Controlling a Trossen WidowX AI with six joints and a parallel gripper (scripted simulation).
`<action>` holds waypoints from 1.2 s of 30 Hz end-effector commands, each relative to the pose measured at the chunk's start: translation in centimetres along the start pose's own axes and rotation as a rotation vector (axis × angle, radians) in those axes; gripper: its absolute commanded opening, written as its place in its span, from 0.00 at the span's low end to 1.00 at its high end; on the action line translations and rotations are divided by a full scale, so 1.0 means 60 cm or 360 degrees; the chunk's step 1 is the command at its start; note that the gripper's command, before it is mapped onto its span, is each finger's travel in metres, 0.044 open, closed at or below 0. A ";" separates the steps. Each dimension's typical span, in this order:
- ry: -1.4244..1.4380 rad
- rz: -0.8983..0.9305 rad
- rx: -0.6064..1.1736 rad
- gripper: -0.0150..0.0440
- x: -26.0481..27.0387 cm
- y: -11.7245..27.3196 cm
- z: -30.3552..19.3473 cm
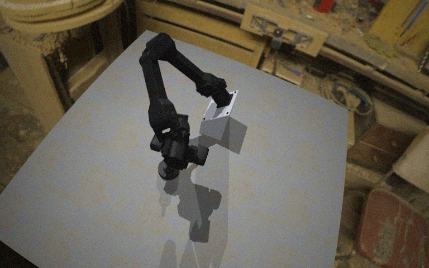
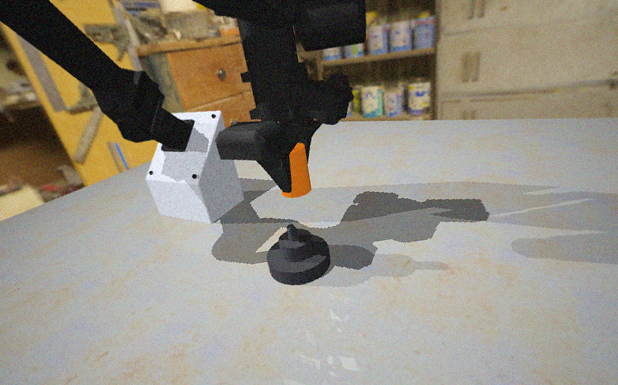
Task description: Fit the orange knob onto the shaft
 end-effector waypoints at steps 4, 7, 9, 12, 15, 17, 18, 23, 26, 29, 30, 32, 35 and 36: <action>-0.0014 -0.0030 -0.0012 0.25 -0.040 -0.006 0.002; -0.0016 -0.0040 -0.0007 0.25 -0.054 -0.011 0.002; -0.0016 -0.0042 -0.0006 0.25 -0.057 -0.012 0.002; -0.0016 -0.0042 -0.0006 0.25 -0.057 -0.013 0.001; -0.0016 -0.0042 -0.0006 0.25 -0.057 -0.020 0.002; -0.0016 -0.0042 -0.0006 0.25 -0.058 -0.029 0.002; -0.0016 -0.0043 -0.0006 0.25 -0.058 -0.035 0.002; -0.0016 -0.0044 -0.0005 0.25 -0.058 -0.055 0.001; -0.0020 -0.0044 -0.0005 0.25 -0.059 -0.053 0.001; -0.0024 -0.0044 -0.0006 0.25 -0.059 -0.049 0.002; -0.0024 -0.0044 -0.0006 0.25 -0.059 -0.049 0.003; -0.0024 -0.0044 -0.0006 0.25 -0.059 -0.049 0.005; -0.0024 -0.0044 -0.0006 0.25 -0.060 -0.051 0.005; -0.0024 -0.0044 -0.0006 0.25 -0.060 -0.053 0.005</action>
Point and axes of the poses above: the point midway between the two fingers, 35 mm back from their tips, its own y axis back along the fingers, its own x axis across the jaws, z = x × y, the point moved 9 cm from there along y, back along the fingers, and after that the axes turned 8 degrees about y, right-handed, at the moved point
